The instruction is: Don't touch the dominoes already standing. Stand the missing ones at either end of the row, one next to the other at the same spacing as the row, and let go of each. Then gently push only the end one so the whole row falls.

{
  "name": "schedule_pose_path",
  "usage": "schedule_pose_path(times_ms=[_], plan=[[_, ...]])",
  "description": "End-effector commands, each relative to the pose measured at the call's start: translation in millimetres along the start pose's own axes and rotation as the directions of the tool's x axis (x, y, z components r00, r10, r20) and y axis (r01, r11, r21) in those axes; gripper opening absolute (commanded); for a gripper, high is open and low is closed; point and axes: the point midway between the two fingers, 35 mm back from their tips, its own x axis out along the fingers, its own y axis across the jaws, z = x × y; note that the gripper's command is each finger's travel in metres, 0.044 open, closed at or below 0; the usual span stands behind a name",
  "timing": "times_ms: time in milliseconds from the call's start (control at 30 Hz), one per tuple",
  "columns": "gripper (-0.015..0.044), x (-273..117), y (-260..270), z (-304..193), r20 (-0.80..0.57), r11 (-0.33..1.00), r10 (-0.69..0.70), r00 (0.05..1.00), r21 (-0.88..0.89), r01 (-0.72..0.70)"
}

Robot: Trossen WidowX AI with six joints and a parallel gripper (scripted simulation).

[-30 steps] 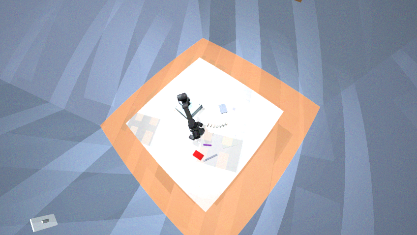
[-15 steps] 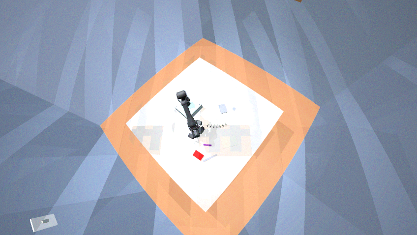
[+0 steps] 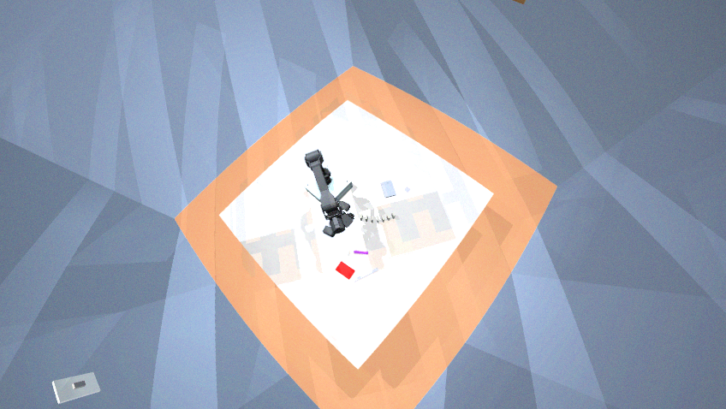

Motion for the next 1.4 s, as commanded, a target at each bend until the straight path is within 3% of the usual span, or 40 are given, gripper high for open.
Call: schedule_pose_path(times_ms=[0, 333, 600, 967, 1367], plan=[[0.0028, -5, -15, 13, 0.001, 0.999, 0.004, 1.0, -0.04, -0.004], [0.0028, -4, -79, 61, 0.005, 0.976, -0.002, 1.0, -0.219, 0.003], [0.0028, -1, -85, 66, 0.024, 0.976, -0.005, 1.0, -0.216, 0.01], [0.0028, 27, -114, 92, 0.253, 0.998, -0.037, 0.967, -0.049, 0.05], [0.0028, 45, -143, 114, 0.501, 0.995, -0.073, 0.863, 0.089, 0.032]])
